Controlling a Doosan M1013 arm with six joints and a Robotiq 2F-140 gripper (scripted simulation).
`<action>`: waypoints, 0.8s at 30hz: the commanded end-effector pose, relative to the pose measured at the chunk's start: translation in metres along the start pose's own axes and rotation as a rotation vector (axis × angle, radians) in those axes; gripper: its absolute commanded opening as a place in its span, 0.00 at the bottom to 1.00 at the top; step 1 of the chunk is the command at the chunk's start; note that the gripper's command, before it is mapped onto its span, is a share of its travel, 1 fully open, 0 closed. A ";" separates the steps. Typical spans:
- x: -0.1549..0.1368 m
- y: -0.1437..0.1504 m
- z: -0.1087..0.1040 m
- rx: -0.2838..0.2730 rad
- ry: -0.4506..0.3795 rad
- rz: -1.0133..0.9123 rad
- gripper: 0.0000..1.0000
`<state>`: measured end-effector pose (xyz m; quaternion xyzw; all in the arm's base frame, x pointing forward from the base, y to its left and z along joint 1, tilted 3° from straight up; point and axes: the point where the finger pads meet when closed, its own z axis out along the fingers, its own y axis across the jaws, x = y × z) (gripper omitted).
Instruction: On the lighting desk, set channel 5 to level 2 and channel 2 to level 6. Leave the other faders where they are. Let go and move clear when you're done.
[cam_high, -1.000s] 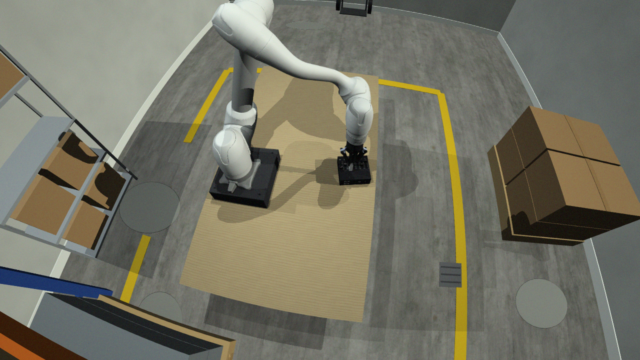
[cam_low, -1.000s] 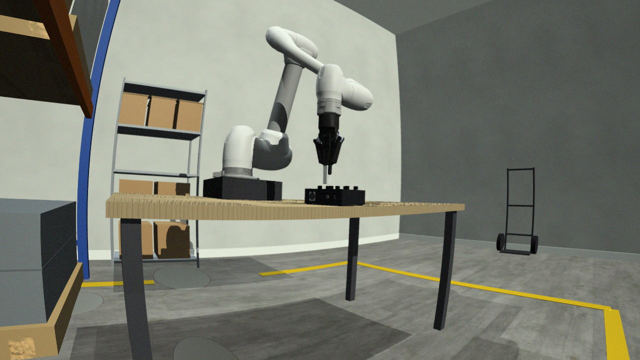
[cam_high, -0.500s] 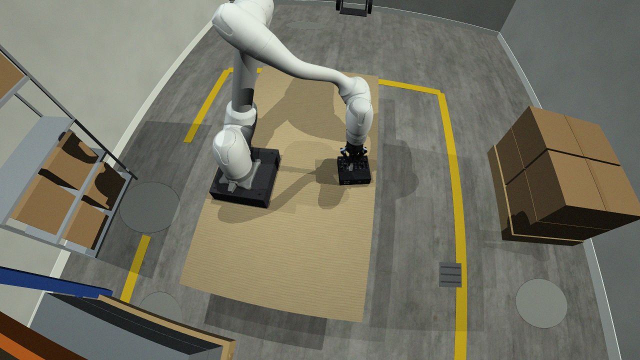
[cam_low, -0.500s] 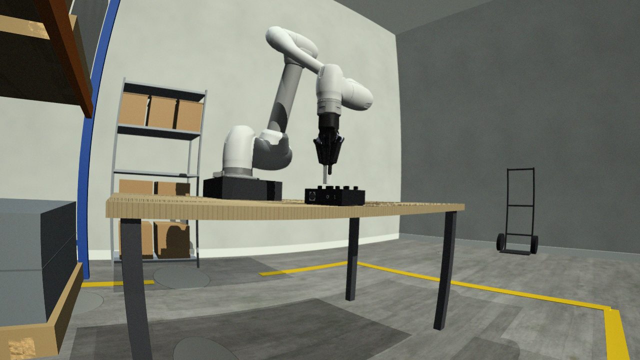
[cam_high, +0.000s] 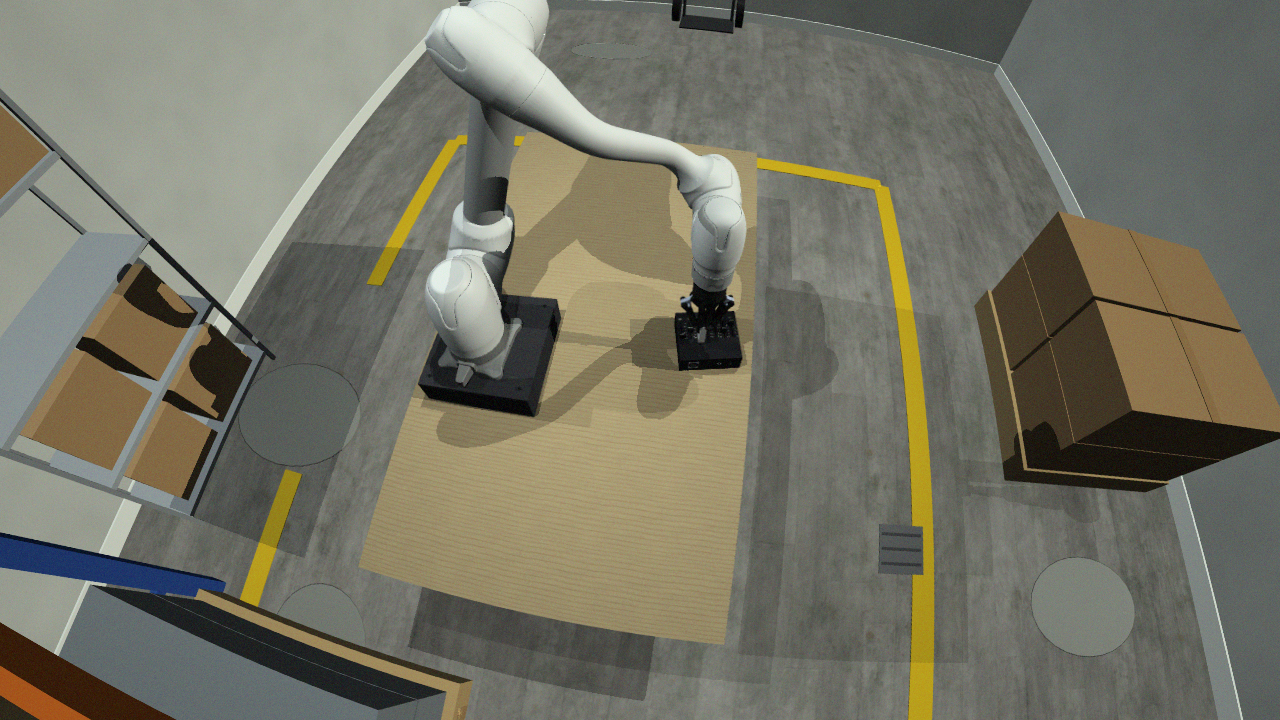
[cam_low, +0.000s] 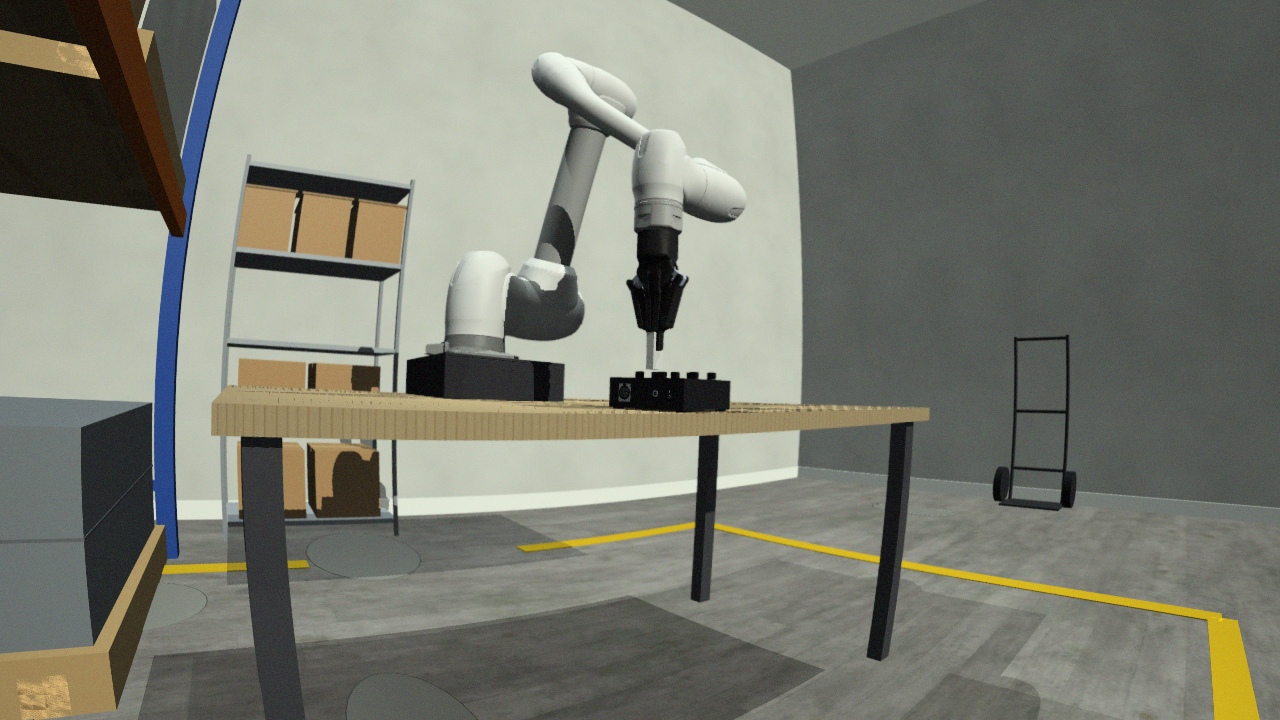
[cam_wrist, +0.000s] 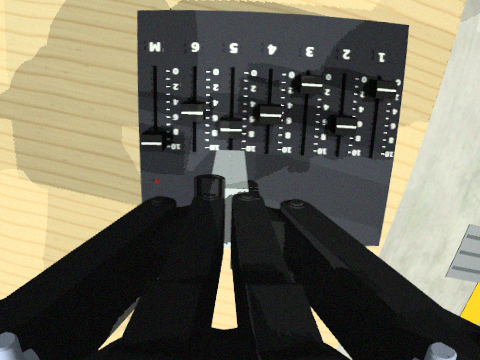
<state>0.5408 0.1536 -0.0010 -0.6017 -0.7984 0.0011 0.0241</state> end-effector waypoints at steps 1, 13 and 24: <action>0.000 0.000 0.002 0.000 0.000 0.000 0.10; 0.000 0.000 0.008 0.000 0.000 0.000 0.10; 0.000 0.000 0.009 0.000 0.000 0.000 0.10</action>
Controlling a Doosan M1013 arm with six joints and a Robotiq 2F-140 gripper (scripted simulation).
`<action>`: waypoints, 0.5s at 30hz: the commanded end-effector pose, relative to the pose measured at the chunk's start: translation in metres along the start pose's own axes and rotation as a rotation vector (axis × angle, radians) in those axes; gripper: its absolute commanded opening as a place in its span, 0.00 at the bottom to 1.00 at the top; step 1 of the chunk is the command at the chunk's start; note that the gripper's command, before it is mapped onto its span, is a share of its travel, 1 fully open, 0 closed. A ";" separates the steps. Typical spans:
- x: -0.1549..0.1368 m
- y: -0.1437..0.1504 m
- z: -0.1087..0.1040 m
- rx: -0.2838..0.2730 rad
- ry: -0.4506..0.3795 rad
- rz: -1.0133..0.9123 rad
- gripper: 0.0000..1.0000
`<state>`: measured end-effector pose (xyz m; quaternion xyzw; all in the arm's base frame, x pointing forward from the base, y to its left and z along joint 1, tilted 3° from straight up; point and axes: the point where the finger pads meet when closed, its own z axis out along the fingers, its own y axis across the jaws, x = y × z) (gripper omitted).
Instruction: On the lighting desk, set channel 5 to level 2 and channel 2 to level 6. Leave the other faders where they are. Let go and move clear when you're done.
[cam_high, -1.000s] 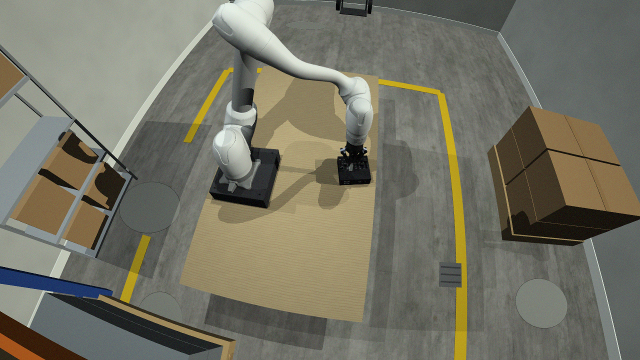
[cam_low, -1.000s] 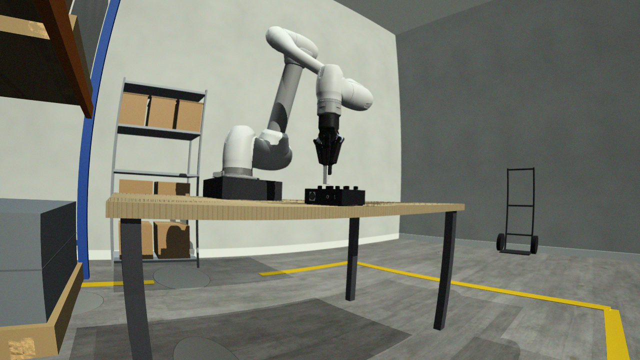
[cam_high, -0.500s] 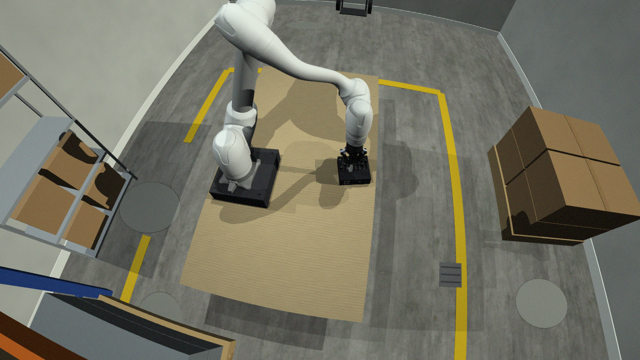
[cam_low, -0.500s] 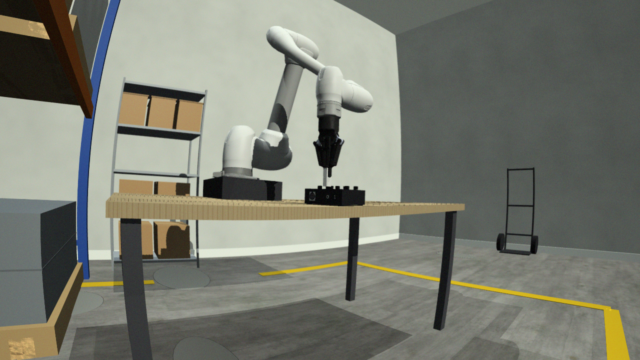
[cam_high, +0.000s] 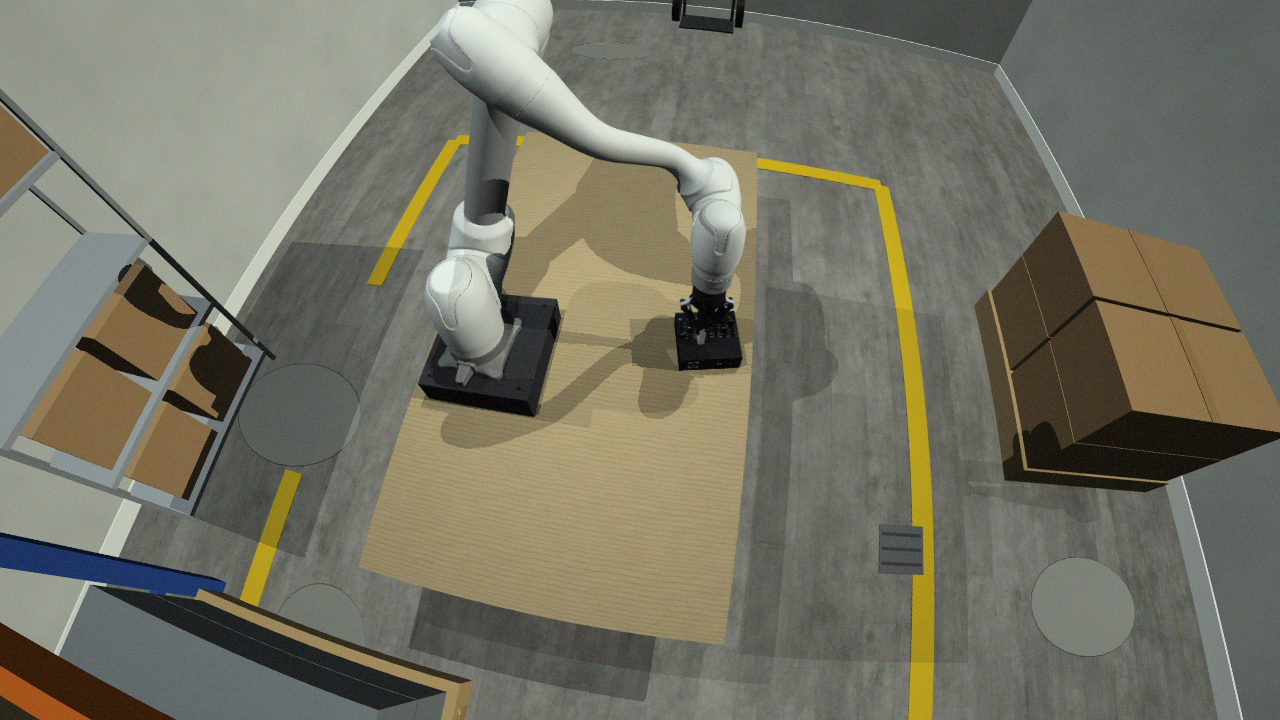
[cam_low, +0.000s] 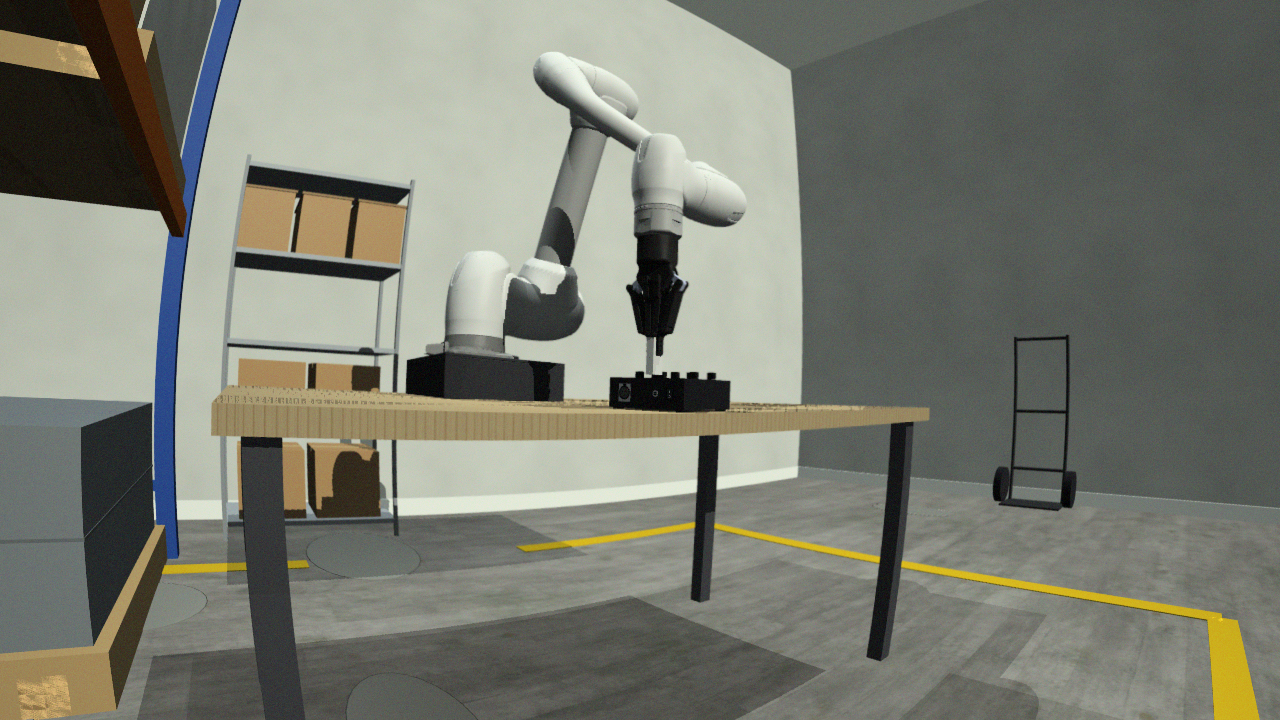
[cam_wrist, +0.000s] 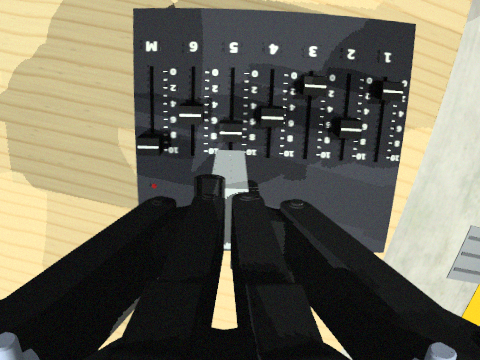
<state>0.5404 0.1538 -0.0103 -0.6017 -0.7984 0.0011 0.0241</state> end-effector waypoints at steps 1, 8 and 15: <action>0.000 0.000 0.000 0.000 0.000 0.000 0.10; 0.000 0.000 0.000 0.000 0.000 0.000 0.10; 0.001 0.000 0.000 0.000 0.000 0.000 0.10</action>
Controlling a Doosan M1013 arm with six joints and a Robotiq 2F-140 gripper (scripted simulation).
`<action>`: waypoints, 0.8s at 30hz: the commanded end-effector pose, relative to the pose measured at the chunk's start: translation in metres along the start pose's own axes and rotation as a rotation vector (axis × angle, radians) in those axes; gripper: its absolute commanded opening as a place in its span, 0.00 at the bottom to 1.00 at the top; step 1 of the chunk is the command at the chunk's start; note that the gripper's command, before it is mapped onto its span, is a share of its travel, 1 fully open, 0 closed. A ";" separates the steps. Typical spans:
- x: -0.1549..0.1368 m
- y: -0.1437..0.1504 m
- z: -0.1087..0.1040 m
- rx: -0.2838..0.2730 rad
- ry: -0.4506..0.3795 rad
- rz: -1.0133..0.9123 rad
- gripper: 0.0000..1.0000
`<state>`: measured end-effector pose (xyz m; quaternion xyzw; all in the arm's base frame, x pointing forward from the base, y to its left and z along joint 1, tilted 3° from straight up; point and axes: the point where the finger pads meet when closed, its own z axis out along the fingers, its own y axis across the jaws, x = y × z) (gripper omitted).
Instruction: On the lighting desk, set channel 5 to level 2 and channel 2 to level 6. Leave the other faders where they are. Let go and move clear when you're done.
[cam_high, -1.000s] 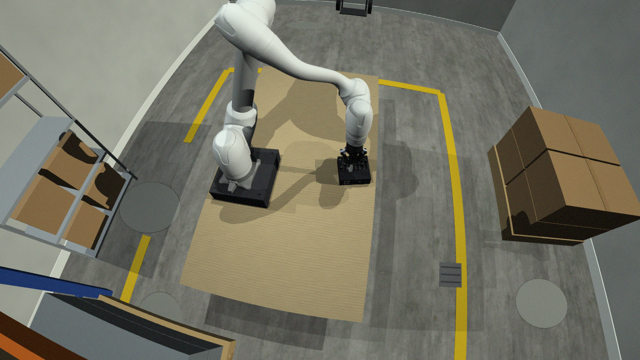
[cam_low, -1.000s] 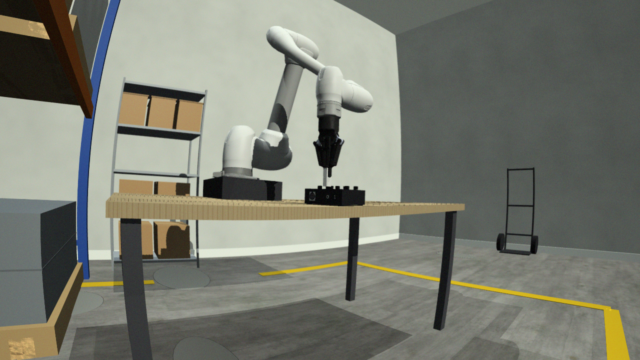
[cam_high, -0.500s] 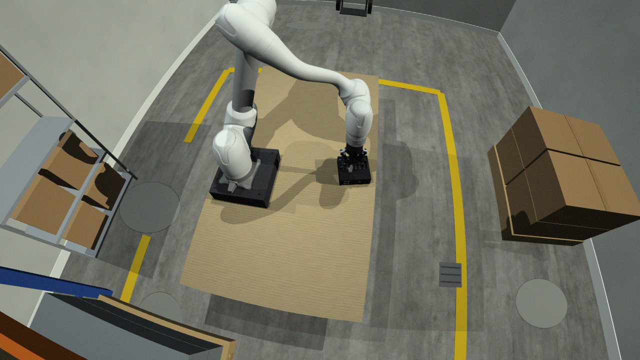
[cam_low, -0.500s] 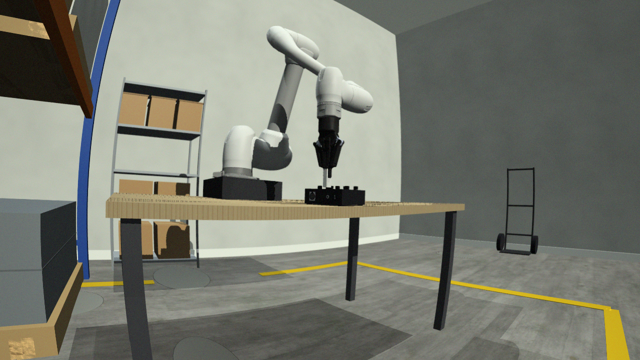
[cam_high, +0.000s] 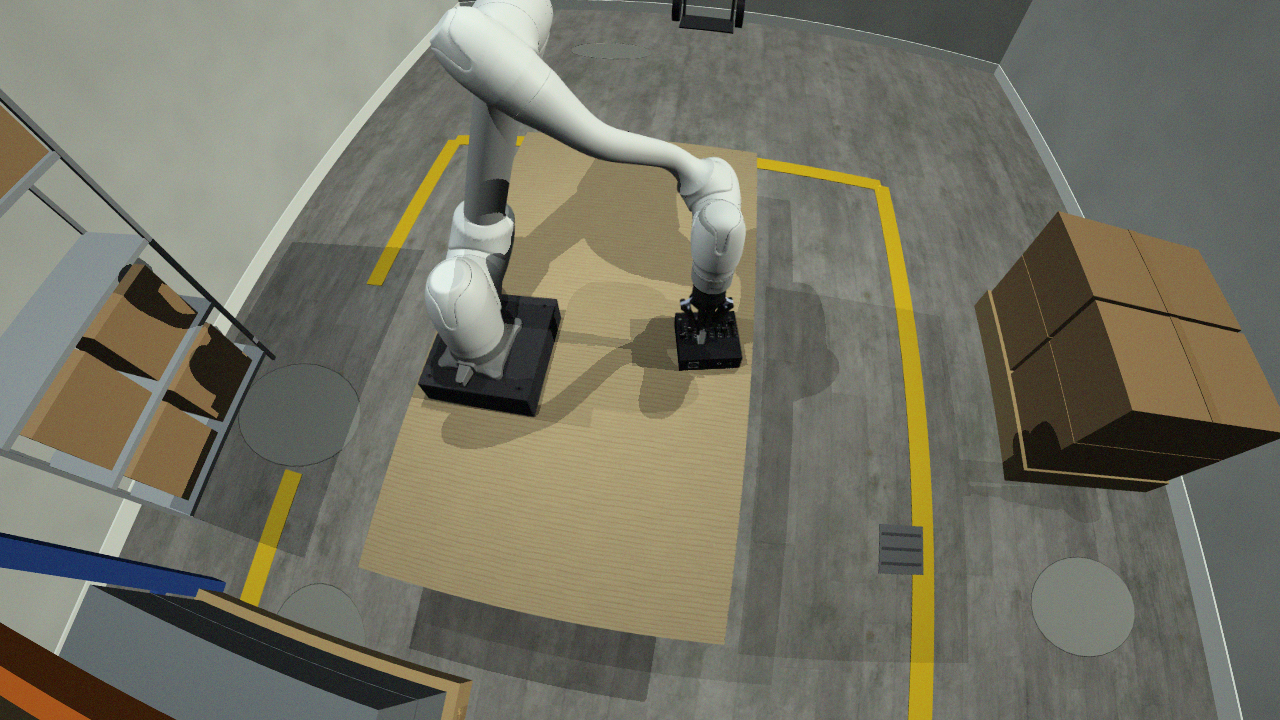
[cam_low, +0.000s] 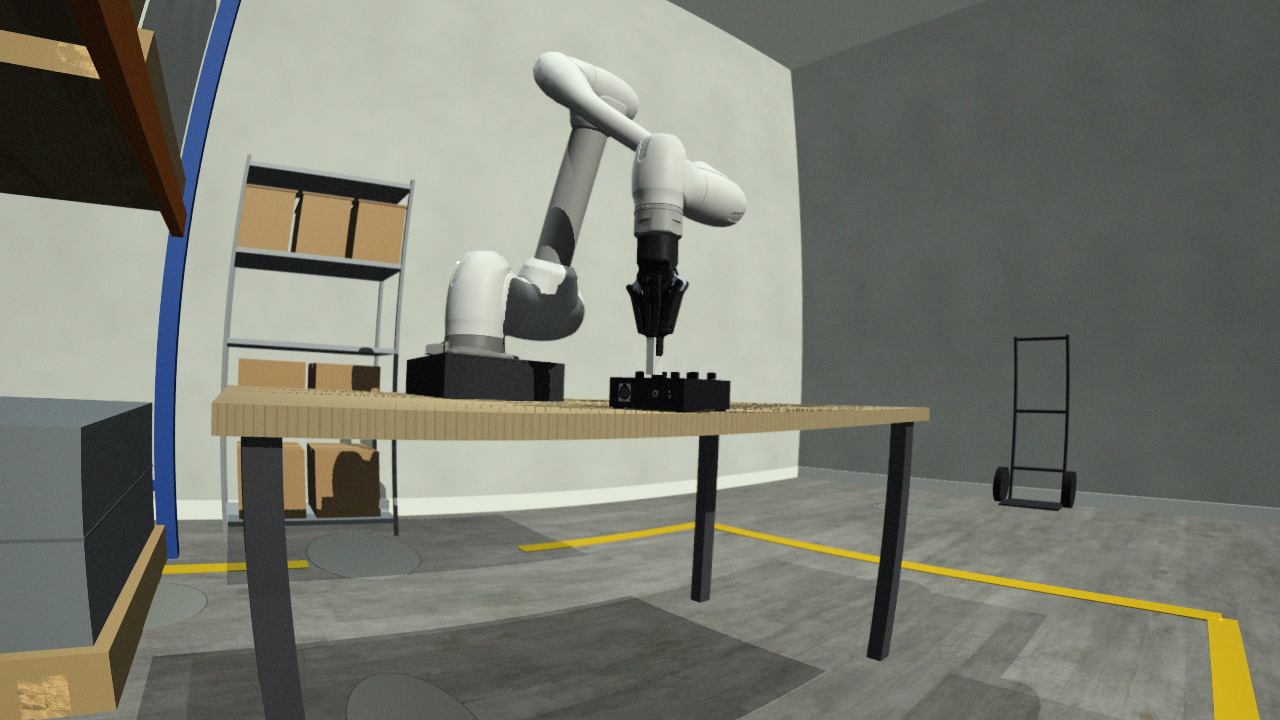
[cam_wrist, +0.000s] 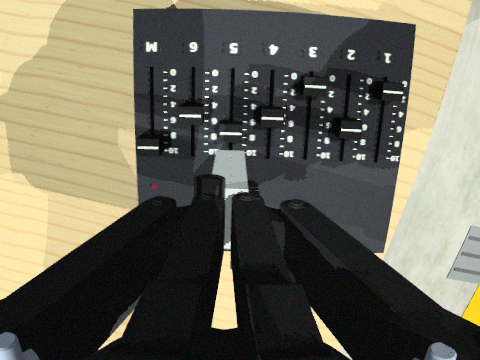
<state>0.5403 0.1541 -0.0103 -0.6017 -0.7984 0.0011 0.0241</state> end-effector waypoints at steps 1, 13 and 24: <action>0.000 0.000 0.000 0.000 0.000 0.000 0.10; 0.003 0.000 0.000 0.000 0.000 0.000 0.10; 0.007 0.000 0.000 0.000 0.000 0.000 0.10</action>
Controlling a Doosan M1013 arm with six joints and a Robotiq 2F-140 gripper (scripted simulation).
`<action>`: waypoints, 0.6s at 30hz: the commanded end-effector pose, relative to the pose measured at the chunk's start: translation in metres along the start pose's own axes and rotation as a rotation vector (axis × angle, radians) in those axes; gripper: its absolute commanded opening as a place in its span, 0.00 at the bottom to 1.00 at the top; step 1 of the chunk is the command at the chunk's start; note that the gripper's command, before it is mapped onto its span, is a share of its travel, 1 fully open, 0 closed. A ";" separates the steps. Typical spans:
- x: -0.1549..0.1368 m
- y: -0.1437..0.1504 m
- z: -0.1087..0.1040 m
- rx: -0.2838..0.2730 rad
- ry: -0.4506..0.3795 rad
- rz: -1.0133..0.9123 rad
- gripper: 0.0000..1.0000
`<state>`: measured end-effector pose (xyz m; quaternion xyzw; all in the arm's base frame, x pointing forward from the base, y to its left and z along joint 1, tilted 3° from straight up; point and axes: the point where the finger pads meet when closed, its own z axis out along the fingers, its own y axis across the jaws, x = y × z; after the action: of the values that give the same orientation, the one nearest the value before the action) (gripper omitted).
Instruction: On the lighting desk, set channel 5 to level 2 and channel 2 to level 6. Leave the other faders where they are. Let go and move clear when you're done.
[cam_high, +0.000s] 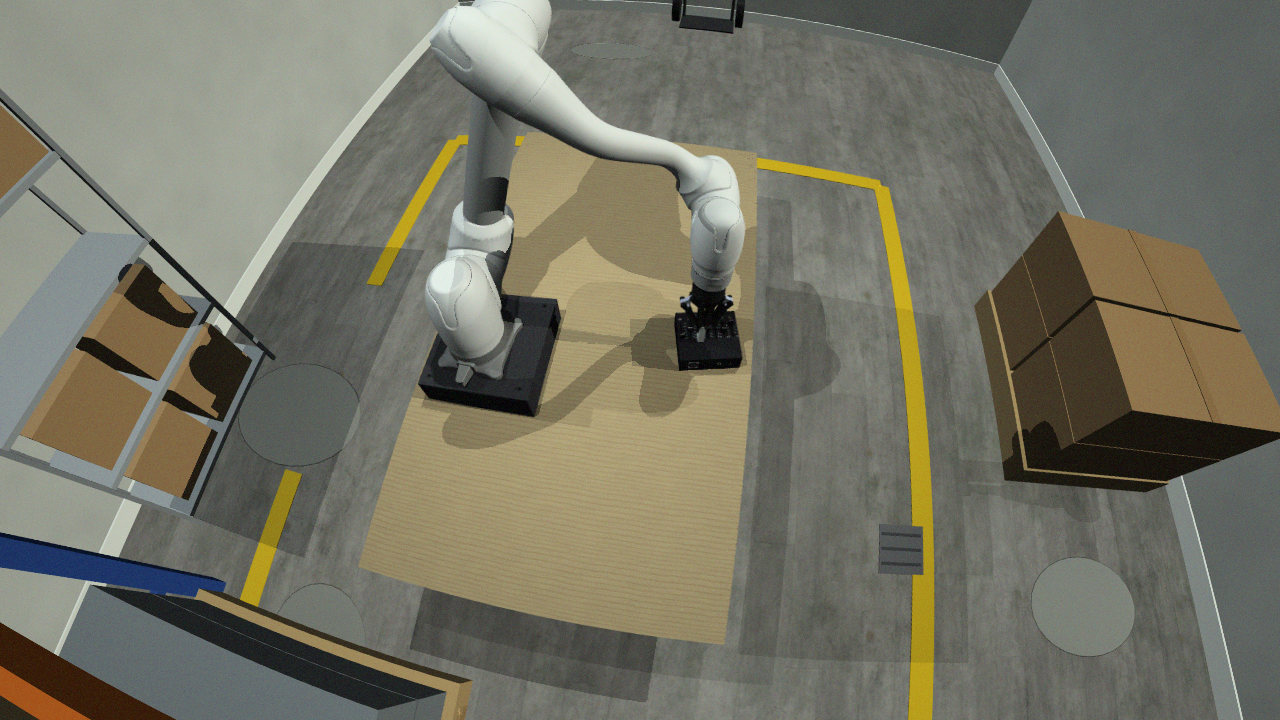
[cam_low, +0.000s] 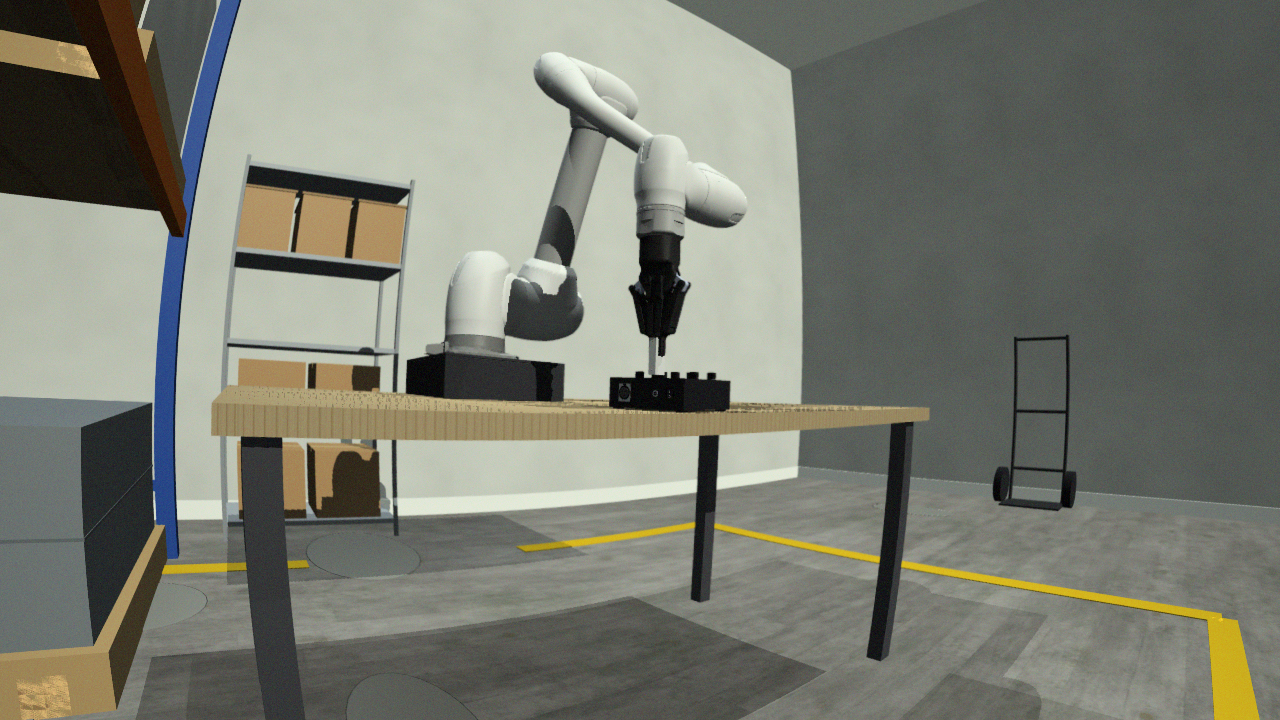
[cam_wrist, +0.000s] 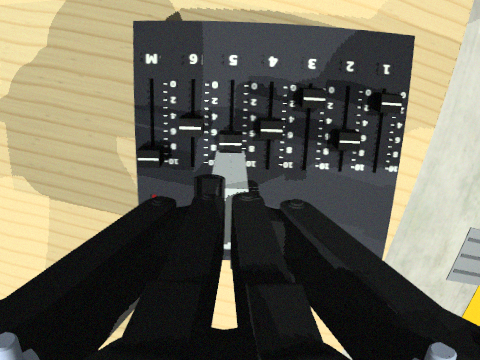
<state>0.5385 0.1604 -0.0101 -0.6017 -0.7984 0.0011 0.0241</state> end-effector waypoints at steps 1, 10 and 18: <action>0.001 0.000 0.000 0.000 0.000 0.000 0.10; 0.006 0.000 0.000 0.000 0.000 0.000 0.10; 0.010 0.000 0.000 0.000 0.000 0.000 0.10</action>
<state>0.5360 0.1692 -0.0097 -0.6017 -0.7984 0.0011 0.0241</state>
